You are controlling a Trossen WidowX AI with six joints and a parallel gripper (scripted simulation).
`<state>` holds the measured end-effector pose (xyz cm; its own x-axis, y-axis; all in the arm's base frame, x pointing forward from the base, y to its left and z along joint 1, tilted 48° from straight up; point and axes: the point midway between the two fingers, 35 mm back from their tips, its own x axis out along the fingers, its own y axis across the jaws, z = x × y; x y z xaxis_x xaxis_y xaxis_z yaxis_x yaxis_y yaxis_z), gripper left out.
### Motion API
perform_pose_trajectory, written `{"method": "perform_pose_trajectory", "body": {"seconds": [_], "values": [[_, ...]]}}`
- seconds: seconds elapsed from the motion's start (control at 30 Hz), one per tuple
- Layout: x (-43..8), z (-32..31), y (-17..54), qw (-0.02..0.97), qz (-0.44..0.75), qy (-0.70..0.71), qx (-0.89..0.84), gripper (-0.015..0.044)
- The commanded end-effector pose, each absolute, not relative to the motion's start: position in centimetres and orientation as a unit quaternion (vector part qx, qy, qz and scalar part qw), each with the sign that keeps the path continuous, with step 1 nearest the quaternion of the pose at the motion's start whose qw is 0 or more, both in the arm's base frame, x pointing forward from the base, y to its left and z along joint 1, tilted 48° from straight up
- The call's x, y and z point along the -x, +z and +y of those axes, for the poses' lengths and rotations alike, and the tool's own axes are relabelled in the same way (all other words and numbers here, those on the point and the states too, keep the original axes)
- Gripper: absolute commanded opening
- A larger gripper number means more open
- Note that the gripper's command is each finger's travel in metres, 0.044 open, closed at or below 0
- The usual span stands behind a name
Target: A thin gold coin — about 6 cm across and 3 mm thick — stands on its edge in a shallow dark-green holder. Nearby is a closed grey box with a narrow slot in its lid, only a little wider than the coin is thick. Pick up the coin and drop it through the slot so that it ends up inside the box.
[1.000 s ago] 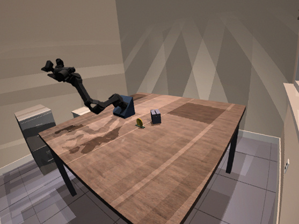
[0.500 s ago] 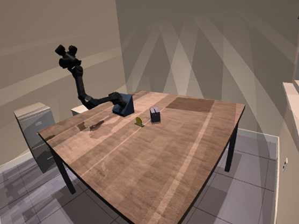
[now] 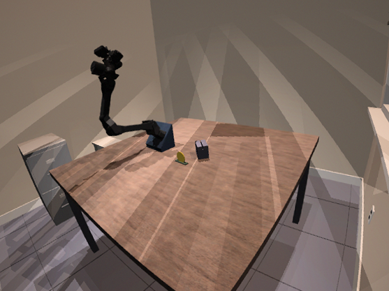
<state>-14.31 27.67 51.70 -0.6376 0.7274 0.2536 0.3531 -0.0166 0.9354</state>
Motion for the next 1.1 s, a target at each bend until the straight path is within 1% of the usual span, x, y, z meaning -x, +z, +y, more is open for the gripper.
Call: {"method": "perform_pose_trajectory", "body": {"seconds": [0.0,0.2,0.27,0.53,0.63,0.87,1.07], "values": [[12.0,30.9,49.2,0.232,0.669,0.57,-0.417,0.0161],[6.9,35.2,44.6,0.361,0.638,0.518,-0.441,0.0161],[5.3,36.1,43.0,0.385,0.639,0.495,-0.446,0.0161],[-0.4,38.2,37.6,0.496,0.616,0.42,-0.445,0.0161],[-3.8,38.6,34.5,0.561,0.598,0.375,-0.432,0.0161],[-12.3,36.7,26.6,0.708,0.555,0.243,-0.364,0.0161],[-18.7,31.8,20.3,0.8,0.529,0.112,-0.261,0.0161]]}}
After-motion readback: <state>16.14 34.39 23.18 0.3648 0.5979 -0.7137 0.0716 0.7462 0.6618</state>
